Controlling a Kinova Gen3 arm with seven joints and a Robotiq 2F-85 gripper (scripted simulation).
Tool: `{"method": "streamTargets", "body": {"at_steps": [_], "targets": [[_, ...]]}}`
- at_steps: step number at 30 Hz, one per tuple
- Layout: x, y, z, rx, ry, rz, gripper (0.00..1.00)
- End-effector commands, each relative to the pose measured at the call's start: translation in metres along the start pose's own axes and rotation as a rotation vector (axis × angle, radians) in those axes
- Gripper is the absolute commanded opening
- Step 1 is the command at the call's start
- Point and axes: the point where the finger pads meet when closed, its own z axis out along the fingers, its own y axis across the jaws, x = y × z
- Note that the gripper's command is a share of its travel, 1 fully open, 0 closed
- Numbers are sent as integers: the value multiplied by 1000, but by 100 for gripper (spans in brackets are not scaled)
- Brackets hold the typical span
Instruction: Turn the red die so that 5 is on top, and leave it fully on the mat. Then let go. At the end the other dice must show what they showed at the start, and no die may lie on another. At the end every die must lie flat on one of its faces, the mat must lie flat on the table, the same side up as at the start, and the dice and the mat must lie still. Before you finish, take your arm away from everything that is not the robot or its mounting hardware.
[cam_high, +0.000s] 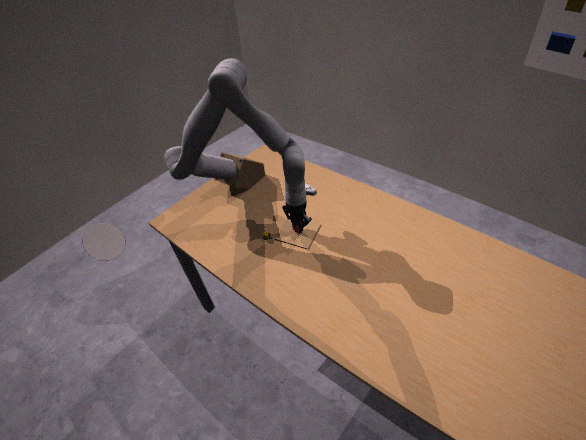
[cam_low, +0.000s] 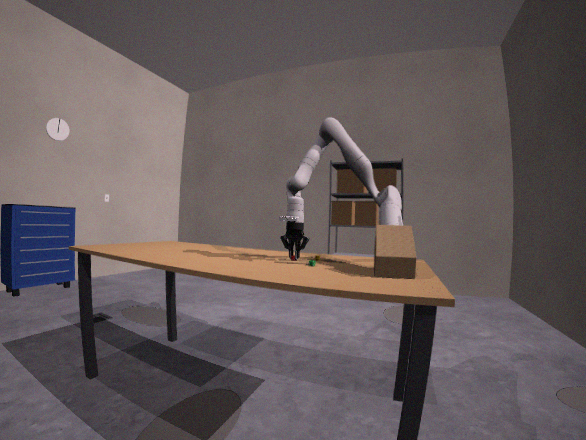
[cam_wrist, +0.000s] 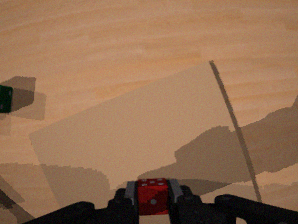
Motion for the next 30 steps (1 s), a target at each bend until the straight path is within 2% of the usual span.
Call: {"method": "streamTargets", "body": {"at_steps": [1,6,10,14,15,20,21,30], "targets": [[-1,1,2,-5,0,-9,15],[-1,1,2,-5,0,-9,15],[-1,1,2,-5,0,-9,23],[-1,1,2,-5,0,-9,23],[-1,1,2,-5,0,-9,27],[-1,1,2,-5,0,-9,31],[-1,1,2,-5,0,-9,35],[-1,1,2,-5,0,-9,35]]}}
